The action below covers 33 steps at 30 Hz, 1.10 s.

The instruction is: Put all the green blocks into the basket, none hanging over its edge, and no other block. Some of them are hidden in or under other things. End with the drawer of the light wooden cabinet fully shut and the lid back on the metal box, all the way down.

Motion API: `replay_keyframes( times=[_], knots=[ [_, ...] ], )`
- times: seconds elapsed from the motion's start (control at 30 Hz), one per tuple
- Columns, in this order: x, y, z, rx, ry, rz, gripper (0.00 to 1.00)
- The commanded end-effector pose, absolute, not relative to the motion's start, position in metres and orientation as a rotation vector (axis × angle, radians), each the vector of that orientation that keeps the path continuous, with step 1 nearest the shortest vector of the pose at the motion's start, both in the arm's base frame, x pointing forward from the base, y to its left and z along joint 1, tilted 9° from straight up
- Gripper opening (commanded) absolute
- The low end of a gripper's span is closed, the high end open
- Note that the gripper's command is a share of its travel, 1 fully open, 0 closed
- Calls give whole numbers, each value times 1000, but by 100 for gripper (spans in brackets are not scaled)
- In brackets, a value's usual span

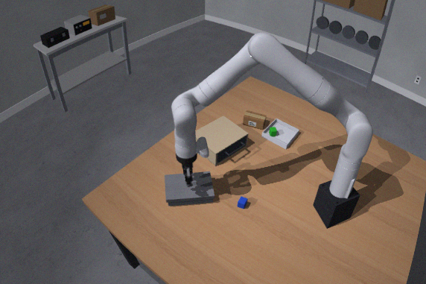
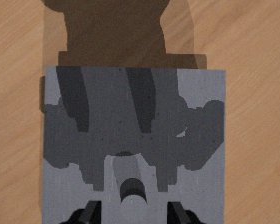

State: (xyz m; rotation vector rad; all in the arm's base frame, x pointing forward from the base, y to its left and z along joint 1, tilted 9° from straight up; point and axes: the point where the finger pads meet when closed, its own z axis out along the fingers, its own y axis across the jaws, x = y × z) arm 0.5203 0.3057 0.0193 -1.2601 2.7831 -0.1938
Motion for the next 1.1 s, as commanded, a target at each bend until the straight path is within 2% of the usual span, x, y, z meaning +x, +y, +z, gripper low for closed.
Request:
replay_keyframes(
  times=[0.0, 1.07],
  knots=[
    [521, 306, 17, -1259, 2781, -193, 48],
    [523, 306, 13, -1259, 2781, -193, 48]
  ],
)
